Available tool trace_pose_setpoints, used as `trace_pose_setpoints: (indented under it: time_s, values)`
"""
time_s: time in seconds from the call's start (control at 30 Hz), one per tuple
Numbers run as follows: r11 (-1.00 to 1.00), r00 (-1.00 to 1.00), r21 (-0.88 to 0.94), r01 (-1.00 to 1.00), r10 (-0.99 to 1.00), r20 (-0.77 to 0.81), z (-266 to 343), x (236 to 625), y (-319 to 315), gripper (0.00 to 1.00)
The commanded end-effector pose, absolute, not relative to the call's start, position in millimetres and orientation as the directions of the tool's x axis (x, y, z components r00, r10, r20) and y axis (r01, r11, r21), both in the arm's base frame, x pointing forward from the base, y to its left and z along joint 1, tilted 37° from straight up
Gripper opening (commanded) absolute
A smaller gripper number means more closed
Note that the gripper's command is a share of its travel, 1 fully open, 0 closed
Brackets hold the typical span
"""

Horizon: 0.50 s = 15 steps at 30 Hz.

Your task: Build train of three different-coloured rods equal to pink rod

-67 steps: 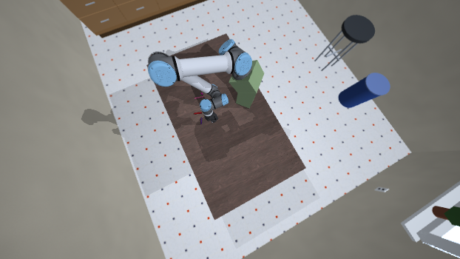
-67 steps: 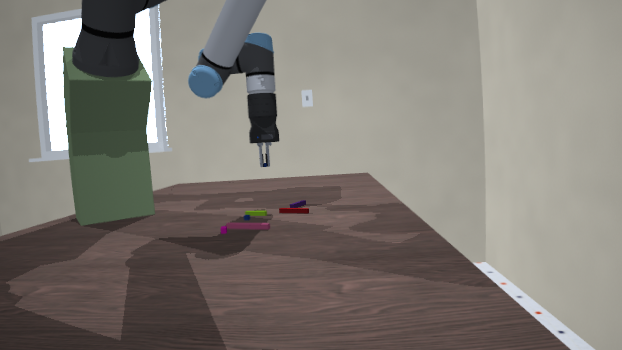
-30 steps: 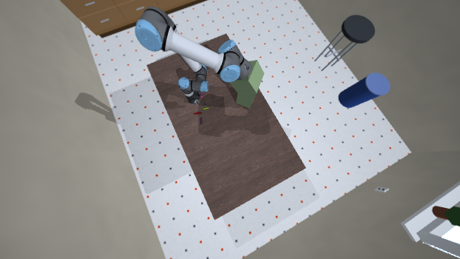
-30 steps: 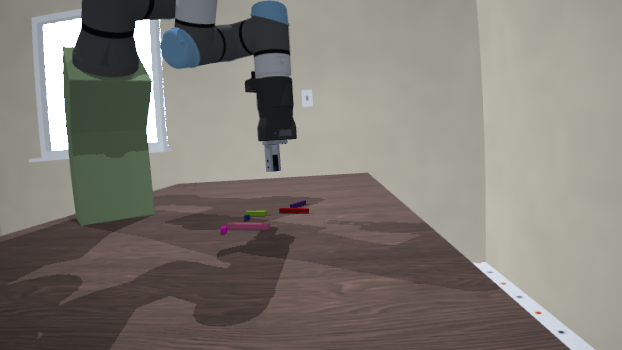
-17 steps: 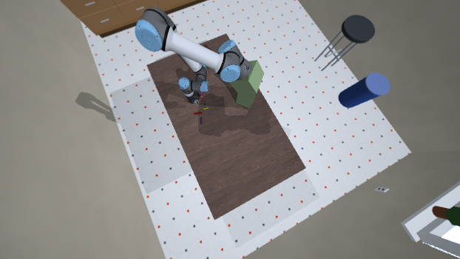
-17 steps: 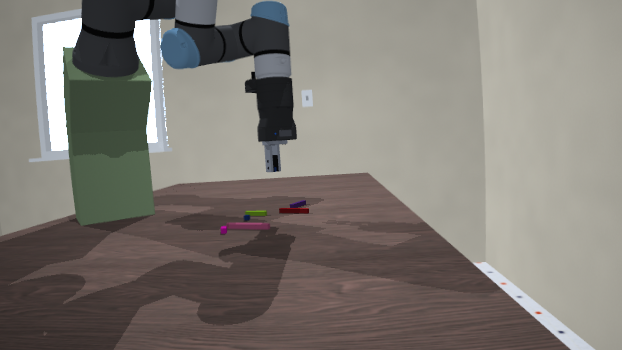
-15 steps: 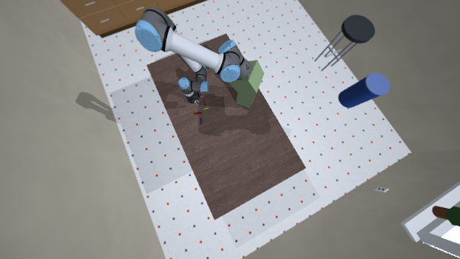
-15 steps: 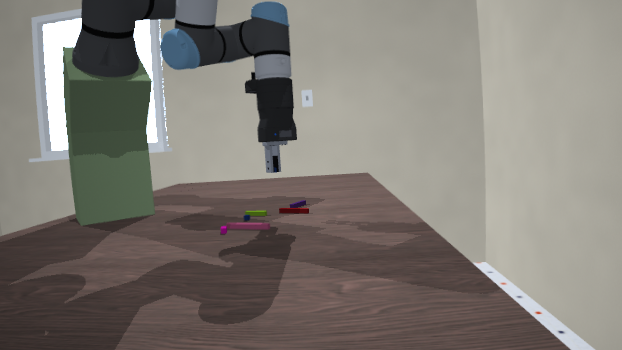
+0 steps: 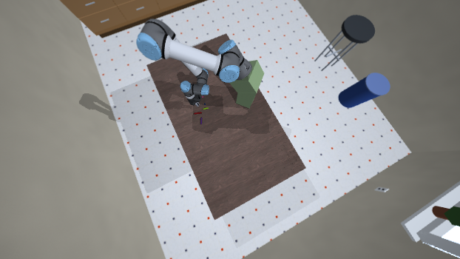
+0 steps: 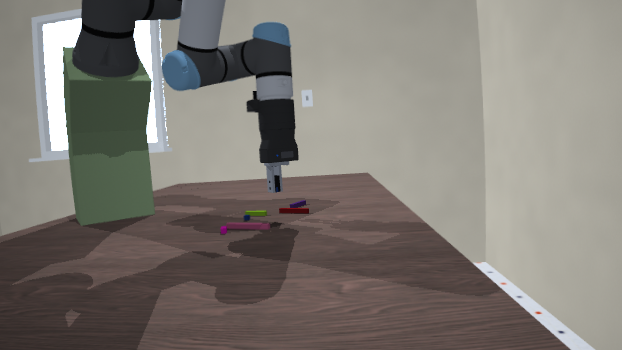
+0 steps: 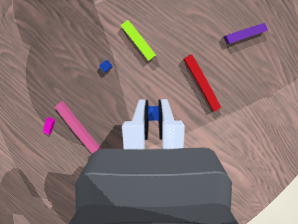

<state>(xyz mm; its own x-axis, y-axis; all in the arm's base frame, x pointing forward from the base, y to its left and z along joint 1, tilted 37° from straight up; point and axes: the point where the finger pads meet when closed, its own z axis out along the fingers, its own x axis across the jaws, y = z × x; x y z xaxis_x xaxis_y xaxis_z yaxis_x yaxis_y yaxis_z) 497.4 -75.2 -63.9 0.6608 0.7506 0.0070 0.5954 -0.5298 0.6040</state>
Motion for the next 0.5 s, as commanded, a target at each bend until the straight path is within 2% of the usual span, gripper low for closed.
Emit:
trace_pose_setpoints:
  time_s: [0.0, 0.47]
  values:
    - [-0.529, 0.66, 0.605, 0.595, 0.751, 0.008, -76, 505, -81, 0.24]
    - [-0.529, 0.66, 0.605, 0.595, 0.751, 0.008, -98, 518, -92, 0.24]
